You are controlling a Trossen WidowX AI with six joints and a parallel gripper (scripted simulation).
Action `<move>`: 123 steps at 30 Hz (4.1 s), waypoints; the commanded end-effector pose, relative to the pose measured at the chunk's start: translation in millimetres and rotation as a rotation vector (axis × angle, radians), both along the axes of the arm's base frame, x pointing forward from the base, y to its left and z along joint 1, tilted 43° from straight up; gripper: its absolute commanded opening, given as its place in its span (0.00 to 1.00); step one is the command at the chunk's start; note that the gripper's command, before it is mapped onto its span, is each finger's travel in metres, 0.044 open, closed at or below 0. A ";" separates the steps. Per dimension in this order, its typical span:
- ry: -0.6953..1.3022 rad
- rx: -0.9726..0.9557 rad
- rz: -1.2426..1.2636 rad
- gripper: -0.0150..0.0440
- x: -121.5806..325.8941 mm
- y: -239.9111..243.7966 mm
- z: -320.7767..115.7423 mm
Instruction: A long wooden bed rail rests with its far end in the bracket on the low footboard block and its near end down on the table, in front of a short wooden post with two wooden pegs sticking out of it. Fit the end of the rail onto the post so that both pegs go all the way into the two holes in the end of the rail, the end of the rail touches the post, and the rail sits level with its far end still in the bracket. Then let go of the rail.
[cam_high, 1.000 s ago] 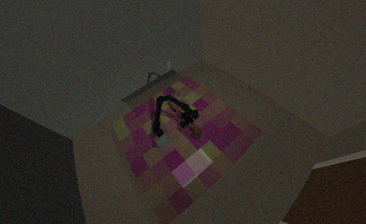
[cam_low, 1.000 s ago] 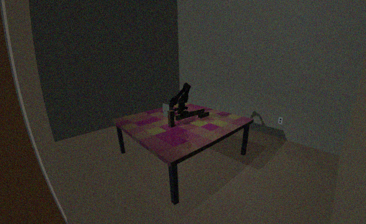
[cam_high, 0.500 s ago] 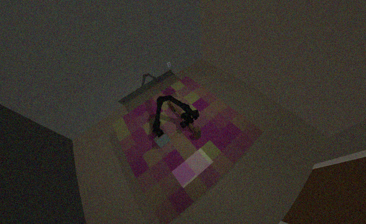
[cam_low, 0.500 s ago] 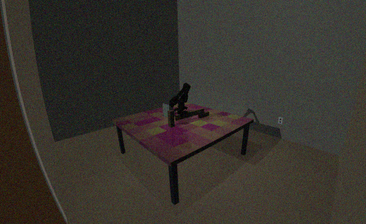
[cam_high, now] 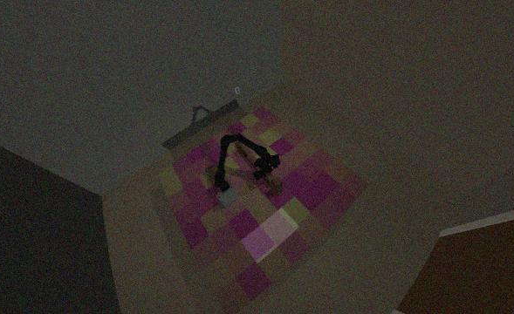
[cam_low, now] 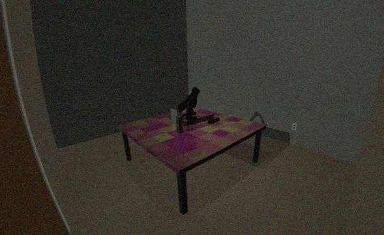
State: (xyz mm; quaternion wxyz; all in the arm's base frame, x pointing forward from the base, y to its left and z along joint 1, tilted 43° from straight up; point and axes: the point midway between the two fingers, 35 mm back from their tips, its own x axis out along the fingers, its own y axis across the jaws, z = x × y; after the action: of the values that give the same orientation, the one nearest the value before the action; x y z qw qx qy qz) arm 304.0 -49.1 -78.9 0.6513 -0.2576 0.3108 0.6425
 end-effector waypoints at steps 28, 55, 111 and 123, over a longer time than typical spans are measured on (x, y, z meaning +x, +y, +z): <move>-0.008 -0.004 -0.005 0.25 0.8 -10.6 -5.4; -0.008 -0.005 -0.005 0.25 0.2 -17.0 -10.7; -0.001 -0.002 0.000 0.48 -2.2 -24.2 -20.9; -0.001 -0.002 0.000 1.00 -2.2 -24.2 -20.9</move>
State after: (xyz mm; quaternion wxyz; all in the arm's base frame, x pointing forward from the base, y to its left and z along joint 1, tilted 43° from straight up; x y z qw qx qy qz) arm 301.8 -73.3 -99.8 0.6510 -0.2585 0.3114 0.6422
